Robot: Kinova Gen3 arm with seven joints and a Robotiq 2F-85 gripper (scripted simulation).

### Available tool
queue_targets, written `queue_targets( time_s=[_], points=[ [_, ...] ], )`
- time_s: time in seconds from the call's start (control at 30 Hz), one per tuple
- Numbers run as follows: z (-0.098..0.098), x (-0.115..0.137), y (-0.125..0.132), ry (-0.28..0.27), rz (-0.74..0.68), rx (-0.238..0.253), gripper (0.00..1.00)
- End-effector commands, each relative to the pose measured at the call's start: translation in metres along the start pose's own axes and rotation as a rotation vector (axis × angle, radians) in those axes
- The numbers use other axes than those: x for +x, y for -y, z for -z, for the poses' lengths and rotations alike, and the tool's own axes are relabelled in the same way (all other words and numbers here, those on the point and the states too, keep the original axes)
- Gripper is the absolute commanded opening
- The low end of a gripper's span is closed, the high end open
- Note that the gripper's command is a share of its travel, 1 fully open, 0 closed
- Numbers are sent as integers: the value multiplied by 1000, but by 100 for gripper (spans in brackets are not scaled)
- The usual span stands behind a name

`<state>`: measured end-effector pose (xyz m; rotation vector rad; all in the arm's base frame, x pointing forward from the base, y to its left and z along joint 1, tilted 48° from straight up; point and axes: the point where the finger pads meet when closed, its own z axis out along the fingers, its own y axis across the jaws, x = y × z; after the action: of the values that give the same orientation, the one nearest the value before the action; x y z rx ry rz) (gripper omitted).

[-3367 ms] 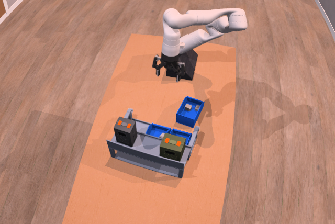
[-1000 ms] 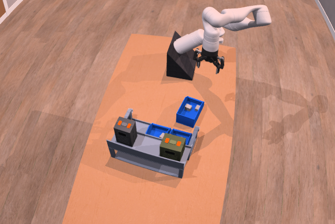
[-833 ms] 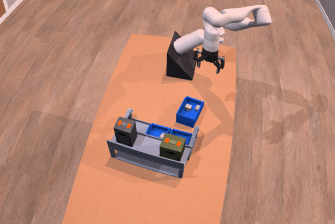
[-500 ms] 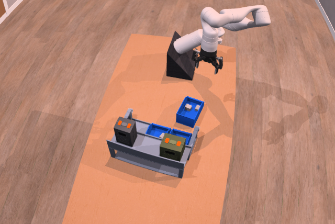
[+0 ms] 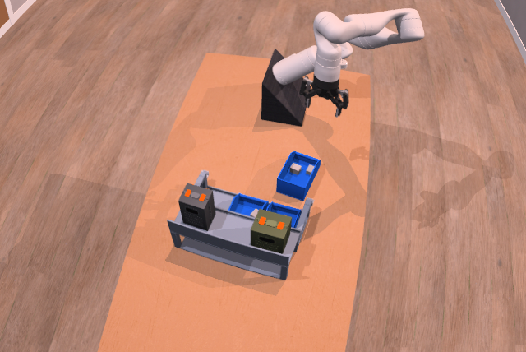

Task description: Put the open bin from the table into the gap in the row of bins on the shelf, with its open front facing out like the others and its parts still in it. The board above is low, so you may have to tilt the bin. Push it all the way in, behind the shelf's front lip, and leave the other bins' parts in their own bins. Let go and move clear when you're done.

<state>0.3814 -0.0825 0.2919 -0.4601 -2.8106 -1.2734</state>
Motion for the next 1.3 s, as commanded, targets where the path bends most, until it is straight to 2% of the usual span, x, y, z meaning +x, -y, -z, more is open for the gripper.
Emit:
queue_targets(
  time_s=[0.0,1.27],
  points=[
    [1,-1,1,2,0,0,100],
    [1,-3,4,2,0,0,100]
  ],
)
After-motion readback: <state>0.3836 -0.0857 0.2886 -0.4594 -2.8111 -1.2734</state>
